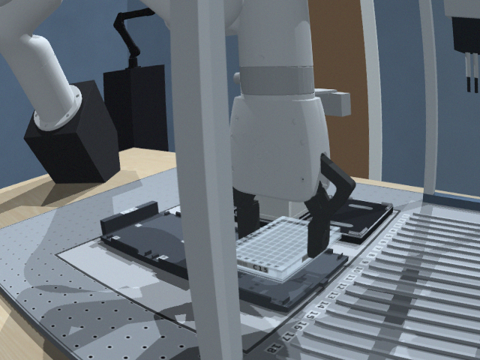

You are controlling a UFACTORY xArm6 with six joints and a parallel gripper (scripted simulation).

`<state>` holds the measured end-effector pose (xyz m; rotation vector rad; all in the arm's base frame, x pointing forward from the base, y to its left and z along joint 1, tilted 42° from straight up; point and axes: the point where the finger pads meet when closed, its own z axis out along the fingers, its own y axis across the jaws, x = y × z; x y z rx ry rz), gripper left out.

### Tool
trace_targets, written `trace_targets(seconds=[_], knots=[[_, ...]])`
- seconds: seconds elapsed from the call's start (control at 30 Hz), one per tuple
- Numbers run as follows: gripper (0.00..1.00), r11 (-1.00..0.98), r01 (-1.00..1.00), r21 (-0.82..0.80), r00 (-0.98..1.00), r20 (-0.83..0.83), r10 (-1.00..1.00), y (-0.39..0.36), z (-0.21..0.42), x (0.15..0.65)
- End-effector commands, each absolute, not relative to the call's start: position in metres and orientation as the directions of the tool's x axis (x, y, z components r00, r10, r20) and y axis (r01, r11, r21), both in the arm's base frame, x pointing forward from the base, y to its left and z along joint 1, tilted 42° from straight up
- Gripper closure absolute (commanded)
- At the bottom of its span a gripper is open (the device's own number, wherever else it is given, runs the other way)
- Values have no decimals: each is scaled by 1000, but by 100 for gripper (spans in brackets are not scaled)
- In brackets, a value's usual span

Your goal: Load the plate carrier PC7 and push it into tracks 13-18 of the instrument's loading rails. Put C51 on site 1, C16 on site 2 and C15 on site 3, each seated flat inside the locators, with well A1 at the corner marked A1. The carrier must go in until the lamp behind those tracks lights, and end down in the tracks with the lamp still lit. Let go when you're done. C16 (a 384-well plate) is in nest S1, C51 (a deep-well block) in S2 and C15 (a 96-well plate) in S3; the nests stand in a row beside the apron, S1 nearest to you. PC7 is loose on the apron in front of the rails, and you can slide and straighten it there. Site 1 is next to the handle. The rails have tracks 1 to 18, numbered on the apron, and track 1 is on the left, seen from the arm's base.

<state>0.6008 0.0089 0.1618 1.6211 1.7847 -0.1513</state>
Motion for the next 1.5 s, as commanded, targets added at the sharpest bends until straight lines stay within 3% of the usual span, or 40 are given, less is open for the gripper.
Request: trace_targets(seconds=[0.0,1.47], knots=[[100,207,907,368,40,-563,825,6,158,605],[100,207,907,368,40,-563,825,-2,147,611]])
